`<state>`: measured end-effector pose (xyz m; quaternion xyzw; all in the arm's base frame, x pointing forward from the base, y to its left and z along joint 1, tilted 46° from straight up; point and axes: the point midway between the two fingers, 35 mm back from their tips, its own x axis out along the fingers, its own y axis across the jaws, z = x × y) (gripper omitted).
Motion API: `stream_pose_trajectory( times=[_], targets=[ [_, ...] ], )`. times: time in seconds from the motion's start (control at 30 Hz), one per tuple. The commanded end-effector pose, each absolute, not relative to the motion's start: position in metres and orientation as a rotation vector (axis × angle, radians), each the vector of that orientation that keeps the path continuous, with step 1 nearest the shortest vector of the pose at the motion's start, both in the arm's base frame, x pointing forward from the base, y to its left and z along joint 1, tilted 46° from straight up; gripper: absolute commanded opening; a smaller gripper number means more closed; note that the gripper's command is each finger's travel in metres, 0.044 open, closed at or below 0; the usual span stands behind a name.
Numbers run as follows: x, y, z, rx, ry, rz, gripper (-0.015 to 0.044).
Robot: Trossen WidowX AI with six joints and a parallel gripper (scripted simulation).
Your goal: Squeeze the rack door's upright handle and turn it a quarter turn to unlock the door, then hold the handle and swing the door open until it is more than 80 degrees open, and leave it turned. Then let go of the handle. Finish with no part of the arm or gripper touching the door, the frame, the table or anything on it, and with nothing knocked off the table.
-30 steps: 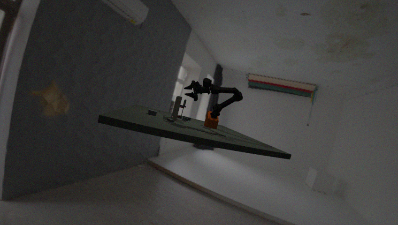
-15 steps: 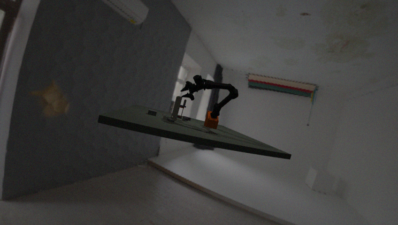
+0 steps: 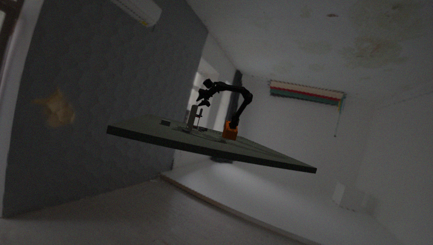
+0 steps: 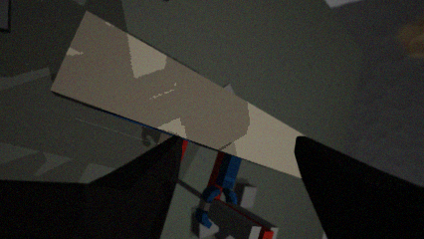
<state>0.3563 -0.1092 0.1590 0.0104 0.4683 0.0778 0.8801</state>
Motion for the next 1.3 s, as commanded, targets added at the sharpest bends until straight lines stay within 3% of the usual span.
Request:
stream_pose_trajectory(
  times=[0.0, 0.6, 1.27],
  targets=[
    [0.348, -0.115, 0.135, 0.088, 1.083, 0.214, 0.0295],
    [0.317, -0.15, 0.099, 0.432, 1.287, 0.383, 0.0295],
    [0.296, -0.175, 0.086, 0.759, 1.314, 0.497, 0.0295]
  ],
)
